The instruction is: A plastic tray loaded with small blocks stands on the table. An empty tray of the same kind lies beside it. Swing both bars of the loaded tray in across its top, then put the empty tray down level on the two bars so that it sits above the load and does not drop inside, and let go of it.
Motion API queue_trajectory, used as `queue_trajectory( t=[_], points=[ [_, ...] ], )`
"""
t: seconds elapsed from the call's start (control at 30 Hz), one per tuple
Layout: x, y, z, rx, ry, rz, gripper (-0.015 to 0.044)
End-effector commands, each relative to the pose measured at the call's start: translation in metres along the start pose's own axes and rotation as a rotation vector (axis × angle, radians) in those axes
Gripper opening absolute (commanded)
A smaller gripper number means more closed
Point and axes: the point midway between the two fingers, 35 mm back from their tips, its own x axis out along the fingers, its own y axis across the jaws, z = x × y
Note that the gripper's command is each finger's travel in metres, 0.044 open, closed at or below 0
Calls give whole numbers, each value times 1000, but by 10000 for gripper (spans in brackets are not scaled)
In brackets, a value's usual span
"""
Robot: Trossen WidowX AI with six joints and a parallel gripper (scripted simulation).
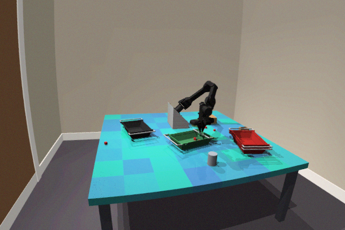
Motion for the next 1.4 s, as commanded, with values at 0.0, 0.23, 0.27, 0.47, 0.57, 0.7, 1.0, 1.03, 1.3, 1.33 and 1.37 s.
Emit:
queue_trajectory(
  t=[0.0,0.23,0.27,0.47,0.57,0.7,1.0,1.03,1.3,1.33,1.37],
  points=[
    [-23,5,3,-12,-13,2,83],
    [-16,0,2,1,-9,-2,83],
    [-16,0,2,1,-9,-2,83],
    [-16,0,2,1,-9,-2,83],
    [-16,0,2,1,-9,-2,83],
    [-16,0,2,1,-9,-2,83],
    [-18,0,2,2,-9,-3,83],
    [-23,-1,3,3,-10,-4,83],
    [-125,-4,6,30,-29,-17,83],
    [-141,-3,3,34,-32,-16,83],
    [-153,-2,1,37,-35,-15,83]
  ],
)
